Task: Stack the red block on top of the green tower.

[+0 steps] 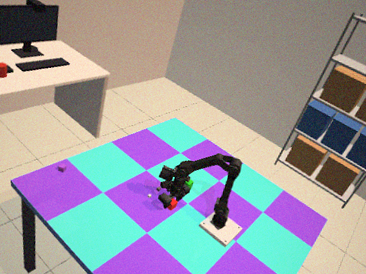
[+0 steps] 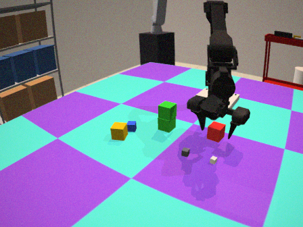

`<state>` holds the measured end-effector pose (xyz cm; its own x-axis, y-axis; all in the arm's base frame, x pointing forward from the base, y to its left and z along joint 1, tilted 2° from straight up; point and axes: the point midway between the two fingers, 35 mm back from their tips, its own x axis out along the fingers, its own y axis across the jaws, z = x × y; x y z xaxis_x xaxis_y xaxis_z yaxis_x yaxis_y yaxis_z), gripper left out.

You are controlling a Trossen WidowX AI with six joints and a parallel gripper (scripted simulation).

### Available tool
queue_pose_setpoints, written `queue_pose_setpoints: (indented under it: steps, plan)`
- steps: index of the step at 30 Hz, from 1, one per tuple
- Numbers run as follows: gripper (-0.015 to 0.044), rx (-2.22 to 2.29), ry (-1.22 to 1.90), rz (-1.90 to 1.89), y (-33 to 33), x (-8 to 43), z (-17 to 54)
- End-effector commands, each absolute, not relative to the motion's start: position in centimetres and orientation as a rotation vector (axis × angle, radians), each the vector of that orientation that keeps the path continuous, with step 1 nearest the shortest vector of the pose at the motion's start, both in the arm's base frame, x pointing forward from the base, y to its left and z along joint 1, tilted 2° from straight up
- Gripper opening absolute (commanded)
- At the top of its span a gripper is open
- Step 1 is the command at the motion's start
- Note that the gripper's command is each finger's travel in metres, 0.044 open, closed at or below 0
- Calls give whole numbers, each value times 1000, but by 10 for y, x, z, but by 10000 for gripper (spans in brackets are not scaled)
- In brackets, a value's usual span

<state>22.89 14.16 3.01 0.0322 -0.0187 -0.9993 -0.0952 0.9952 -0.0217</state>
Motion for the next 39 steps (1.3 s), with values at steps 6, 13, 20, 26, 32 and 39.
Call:
queue_pose_setpoints:
  steps: [6,13,20,26,32,39]
  plan:
    - [440,-92,1545,65,142,228,24]
    - [440,-92,1545,65,142,228,24]
    - [309,-92,1545,65,142,228,25]
    - [171,-92,1545,65,142,228,25]
    - [131,-92,1545,65,142,228,25]
    - [0,-92,1545,65,142,228,47]
